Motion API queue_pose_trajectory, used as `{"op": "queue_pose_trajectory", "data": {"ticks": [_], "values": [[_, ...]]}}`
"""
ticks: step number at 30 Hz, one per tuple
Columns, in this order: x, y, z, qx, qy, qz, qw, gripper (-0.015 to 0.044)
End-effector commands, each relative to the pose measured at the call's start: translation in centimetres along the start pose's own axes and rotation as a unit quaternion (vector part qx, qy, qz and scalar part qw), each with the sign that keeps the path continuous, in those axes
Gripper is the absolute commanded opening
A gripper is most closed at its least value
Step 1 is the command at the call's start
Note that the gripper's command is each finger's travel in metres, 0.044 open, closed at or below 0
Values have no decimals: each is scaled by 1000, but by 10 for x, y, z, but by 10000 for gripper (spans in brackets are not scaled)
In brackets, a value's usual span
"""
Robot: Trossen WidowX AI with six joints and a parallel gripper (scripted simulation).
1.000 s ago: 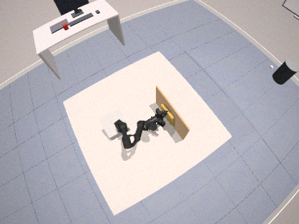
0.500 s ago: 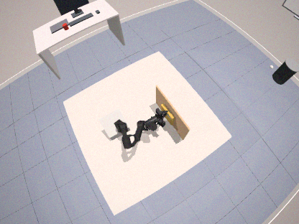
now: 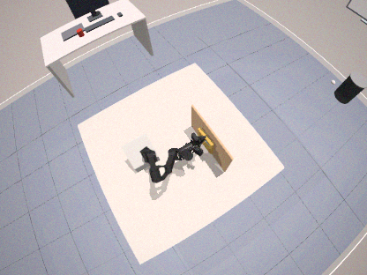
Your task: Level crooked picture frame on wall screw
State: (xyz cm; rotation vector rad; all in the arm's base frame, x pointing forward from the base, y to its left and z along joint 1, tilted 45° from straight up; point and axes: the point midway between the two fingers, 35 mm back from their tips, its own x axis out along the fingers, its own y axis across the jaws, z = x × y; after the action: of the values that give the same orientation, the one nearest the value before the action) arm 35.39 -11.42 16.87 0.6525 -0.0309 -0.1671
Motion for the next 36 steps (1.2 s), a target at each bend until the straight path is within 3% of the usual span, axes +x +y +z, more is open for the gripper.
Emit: {"op": "queue_pose_trajectory", "data": {"ticks": [1,36], "values": [[0,6,5,0,-4,12,1000,0],[0,5,9,0,-4,12,1000,0]]}}
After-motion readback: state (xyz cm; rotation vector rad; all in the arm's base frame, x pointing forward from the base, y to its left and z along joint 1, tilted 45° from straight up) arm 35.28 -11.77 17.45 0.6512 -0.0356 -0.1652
